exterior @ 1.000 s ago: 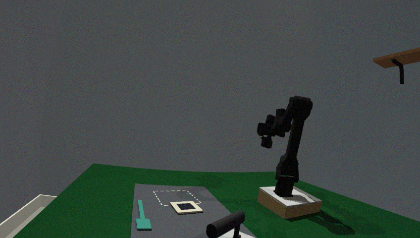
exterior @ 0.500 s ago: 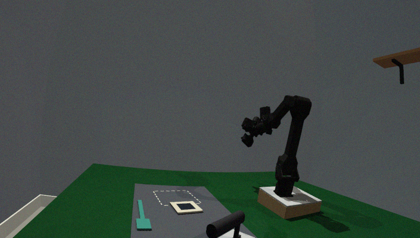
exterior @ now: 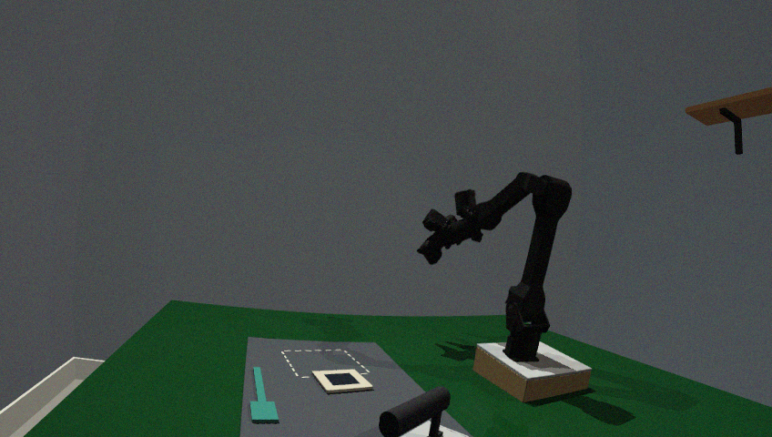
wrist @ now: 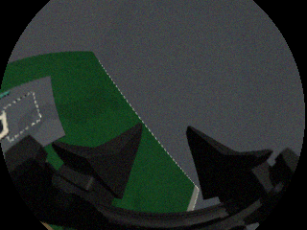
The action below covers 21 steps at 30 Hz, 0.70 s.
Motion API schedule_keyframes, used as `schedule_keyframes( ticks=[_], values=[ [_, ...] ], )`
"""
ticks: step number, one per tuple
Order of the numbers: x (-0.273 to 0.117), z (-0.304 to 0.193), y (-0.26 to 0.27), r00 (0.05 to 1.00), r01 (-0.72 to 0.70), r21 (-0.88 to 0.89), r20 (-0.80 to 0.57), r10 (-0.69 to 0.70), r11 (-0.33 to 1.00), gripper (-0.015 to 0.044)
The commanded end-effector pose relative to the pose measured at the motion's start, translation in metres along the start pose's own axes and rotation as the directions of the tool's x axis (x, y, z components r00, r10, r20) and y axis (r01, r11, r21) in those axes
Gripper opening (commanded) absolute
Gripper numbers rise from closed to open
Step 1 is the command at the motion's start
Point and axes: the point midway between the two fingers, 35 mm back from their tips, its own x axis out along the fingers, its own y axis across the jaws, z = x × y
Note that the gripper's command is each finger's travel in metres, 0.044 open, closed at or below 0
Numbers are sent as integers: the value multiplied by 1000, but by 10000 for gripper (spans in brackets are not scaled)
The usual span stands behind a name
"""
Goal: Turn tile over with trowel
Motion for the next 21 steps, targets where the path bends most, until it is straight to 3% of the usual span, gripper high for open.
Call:
schedule_keyframes(
  ticks=[1,11,21],
  values=[
    [7,16,19,999,-53,84,9,52,995,270],
    [21,57,85,973,-222,355,20,230,908,270],
    [20,93,157,914,-325,604,3,406,728,270]
  ],
)
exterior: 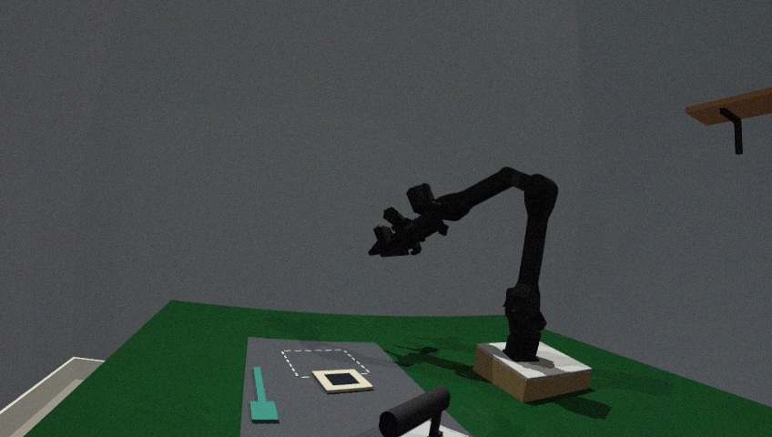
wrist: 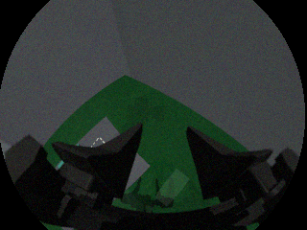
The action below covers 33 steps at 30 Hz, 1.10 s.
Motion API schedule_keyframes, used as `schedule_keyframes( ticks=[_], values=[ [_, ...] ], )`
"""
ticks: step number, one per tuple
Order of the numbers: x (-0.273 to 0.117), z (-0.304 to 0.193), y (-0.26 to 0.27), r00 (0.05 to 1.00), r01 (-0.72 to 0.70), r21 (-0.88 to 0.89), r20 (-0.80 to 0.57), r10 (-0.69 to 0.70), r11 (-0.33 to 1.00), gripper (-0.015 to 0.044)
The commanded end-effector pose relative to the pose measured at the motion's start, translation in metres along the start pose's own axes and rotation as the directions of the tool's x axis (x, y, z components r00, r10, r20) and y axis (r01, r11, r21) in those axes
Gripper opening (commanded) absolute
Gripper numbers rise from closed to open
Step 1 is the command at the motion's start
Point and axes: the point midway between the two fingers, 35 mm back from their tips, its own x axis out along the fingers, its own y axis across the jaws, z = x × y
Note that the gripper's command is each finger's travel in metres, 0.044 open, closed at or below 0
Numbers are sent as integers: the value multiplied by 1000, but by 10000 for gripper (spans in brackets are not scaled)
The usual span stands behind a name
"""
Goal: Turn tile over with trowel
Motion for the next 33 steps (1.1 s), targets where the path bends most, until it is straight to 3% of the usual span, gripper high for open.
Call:
schedule_keyframes(
  ticks=[1,21,33],
  values=[
    [7,-1,26,998,-40,94,-37,43,995,270],
    [10,-52,186,925,-116,388,-294,242,914,270],
    [-16,-100,281,821,71,613,-484,303,787,270]
  ],
)
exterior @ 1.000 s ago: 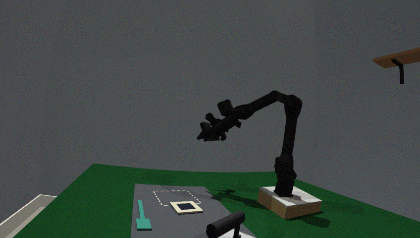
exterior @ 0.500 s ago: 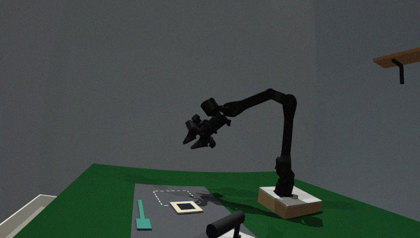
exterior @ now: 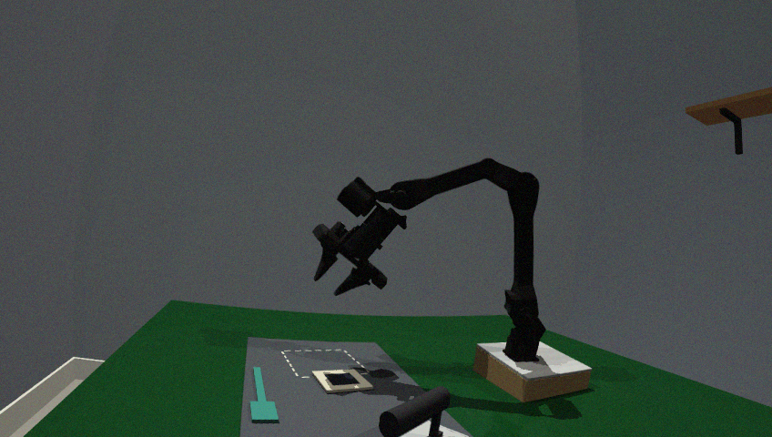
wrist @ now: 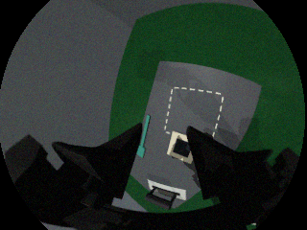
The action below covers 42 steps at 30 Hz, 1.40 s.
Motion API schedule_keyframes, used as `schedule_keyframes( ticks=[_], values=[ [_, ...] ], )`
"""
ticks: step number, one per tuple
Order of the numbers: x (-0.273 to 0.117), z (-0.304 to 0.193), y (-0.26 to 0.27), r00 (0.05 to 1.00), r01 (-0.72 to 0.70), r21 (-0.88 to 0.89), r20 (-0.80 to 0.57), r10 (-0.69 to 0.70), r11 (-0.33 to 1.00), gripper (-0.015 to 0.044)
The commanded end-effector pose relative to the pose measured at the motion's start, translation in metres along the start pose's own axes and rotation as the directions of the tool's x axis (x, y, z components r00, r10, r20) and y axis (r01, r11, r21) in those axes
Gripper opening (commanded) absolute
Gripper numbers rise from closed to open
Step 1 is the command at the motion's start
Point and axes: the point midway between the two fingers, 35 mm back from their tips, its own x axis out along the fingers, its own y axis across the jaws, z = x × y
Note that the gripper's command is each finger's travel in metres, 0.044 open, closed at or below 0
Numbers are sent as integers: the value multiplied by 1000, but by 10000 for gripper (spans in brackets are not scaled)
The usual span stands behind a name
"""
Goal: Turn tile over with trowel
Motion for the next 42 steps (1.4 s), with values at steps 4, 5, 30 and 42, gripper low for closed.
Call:
schedule_keyframes(
  ticks=[4,5,30,42],
  values=[
    [11,-58,22,993,72,162,-102,-55,984,270],
    [12,-68,25,991,87,186,-118,-66,979,270],
    [-5,-276,39,879,466,709,-302,-370,529,270],
    [-33,-356,18,816,442,867,-280,-506,232,270]
  ],
)
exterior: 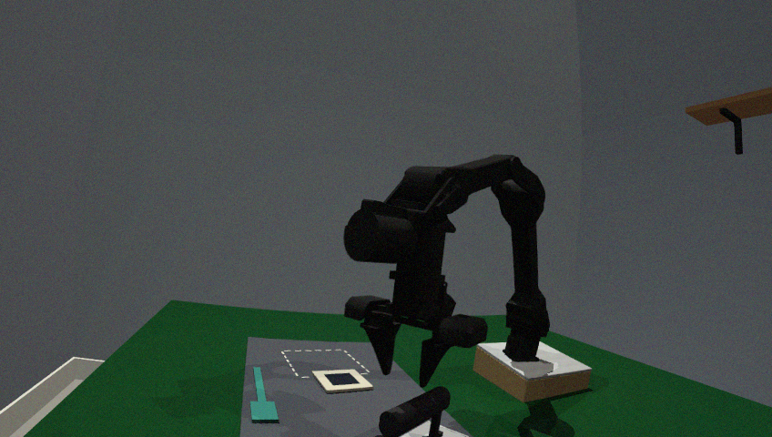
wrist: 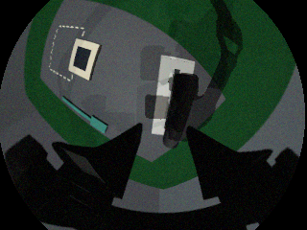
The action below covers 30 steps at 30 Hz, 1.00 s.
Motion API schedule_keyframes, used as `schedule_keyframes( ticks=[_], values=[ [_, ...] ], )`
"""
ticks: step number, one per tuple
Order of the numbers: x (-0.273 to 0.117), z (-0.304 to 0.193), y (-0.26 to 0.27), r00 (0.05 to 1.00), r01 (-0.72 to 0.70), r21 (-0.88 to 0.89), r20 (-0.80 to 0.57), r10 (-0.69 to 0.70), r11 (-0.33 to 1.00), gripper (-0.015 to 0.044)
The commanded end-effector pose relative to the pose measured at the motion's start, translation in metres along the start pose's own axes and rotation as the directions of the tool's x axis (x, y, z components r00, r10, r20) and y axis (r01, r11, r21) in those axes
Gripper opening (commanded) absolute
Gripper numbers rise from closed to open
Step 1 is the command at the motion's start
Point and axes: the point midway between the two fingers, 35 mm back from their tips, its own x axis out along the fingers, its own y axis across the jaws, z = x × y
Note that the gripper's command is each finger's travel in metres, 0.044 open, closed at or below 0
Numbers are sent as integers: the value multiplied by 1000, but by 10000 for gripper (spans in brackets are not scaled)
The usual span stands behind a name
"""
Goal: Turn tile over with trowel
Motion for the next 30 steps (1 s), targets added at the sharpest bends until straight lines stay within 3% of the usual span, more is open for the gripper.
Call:
schedule_keyframes(
  ticks=[1,30],
  values=[
    [0,-1,-14,1000,-2,62,24,1,998,270],
    [39,0,-14,1000,-3,61,27,1,998,270]
  ],
)
